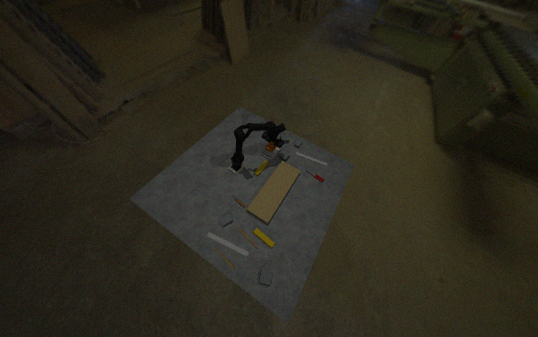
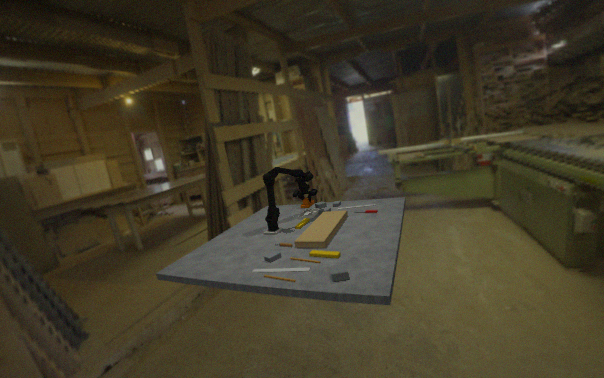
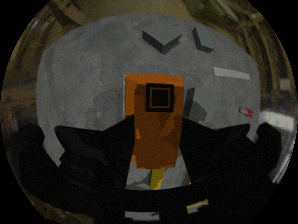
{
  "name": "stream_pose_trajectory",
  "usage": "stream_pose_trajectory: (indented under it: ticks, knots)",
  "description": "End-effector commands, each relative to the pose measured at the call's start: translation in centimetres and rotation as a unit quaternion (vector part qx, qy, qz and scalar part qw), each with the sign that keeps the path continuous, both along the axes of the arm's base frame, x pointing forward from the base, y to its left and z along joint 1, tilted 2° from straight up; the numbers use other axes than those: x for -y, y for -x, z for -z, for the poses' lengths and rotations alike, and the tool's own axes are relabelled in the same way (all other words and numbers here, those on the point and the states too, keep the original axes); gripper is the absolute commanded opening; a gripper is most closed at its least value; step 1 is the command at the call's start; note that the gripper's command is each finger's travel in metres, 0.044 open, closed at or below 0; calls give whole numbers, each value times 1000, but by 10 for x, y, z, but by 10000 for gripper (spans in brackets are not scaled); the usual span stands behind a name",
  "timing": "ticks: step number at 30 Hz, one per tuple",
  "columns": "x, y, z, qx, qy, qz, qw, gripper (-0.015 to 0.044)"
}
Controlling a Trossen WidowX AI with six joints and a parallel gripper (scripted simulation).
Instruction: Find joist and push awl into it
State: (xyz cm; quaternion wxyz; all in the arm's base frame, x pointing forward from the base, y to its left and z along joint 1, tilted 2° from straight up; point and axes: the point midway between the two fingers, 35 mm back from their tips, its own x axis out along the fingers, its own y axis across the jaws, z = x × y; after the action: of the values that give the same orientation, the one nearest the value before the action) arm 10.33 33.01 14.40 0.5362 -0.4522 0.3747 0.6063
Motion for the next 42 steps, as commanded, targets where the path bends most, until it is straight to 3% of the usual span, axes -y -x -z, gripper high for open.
stream_pose_trajectory:
  ticks: [1,42]
  knots:
    - [-2,-1,4,2,-3,2,1000,0]
    - [-2,-1,64,2,-2,1,1000,0]
